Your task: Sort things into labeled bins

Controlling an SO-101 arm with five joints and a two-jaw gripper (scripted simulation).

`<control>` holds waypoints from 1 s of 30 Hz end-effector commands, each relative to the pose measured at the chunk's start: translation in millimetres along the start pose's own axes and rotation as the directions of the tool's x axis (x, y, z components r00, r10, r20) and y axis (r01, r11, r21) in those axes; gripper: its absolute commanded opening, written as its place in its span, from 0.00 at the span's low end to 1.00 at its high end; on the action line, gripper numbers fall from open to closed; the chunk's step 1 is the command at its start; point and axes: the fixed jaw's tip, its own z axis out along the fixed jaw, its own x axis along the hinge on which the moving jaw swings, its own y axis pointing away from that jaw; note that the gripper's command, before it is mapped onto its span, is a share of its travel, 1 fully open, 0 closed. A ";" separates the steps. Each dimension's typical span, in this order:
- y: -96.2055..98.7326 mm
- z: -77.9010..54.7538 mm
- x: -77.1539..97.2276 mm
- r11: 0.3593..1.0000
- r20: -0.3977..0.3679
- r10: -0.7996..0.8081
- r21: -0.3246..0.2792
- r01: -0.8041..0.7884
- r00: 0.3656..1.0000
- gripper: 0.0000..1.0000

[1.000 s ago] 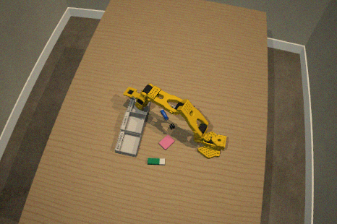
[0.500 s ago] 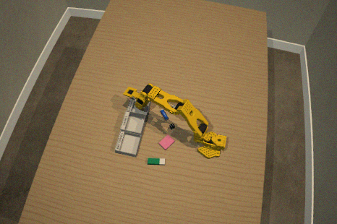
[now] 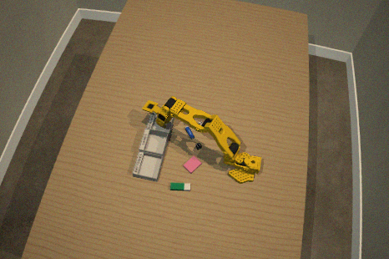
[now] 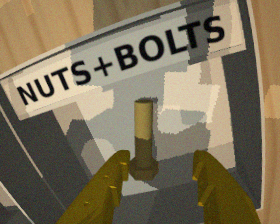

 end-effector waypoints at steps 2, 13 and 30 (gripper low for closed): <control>-3.5 -17.4 -12.4 1.000 0.078 0.018 0.001 -0.018 0.997 0.17; -3.5 -41.3 -13.9 1.000 0.078 0.018 0.001 -0.018 0.997 0.17; -3.4 -66.2 -11.5 1.000 0.078 0.018 0.001 -0.018 0.997 0.17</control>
